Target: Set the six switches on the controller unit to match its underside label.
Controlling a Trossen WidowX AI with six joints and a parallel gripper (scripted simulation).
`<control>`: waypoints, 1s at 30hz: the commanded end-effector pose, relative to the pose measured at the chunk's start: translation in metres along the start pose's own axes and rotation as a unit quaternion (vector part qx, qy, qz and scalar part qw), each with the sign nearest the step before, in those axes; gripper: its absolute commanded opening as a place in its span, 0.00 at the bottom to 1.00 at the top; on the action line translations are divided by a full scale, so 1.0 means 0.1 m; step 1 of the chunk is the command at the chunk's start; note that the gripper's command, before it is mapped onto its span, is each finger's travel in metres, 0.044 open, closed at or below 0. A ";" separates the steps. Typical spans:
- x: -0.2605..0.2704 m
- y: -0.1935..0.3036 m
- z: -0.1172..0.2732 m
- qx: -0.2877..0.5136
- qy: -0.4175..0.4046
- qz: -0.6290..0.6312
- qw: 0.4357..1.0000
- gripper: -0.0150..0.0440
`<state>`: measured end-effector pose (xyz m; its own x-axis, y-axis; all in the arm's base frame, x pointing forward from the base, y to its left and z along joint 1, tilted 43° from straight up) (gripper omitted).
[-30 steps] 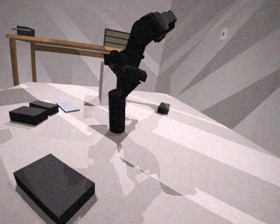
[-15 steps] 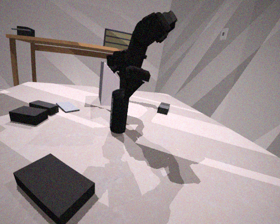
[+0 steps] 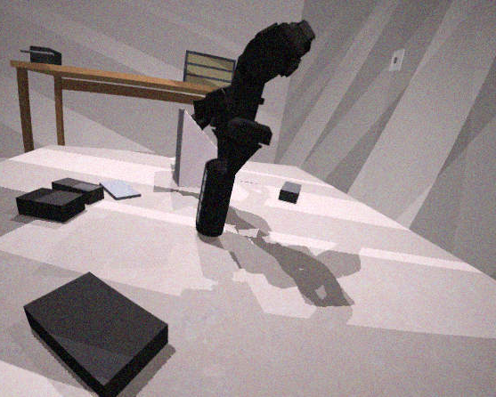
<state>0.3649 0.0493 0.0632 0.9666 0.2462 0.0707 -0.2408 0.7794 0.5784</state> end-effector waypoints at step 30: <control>0.02 0.22 -0.05 0.046 -0.002 0.000 0.999 0.83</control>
<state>0.3629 0.0637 0.0724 0.9678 0.2394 0.0785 -0.2333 0.7342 0.6376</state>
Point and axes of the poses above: the point midway between the two fingers, 35 mm back from their tips, its own z axis back along the fingers, its own x axis across the jaws, y = z × x, the point moved 8 cm from there along z, back along the fingers, and after that the axes turned 5 degrees about z, right-handed, at the moved point
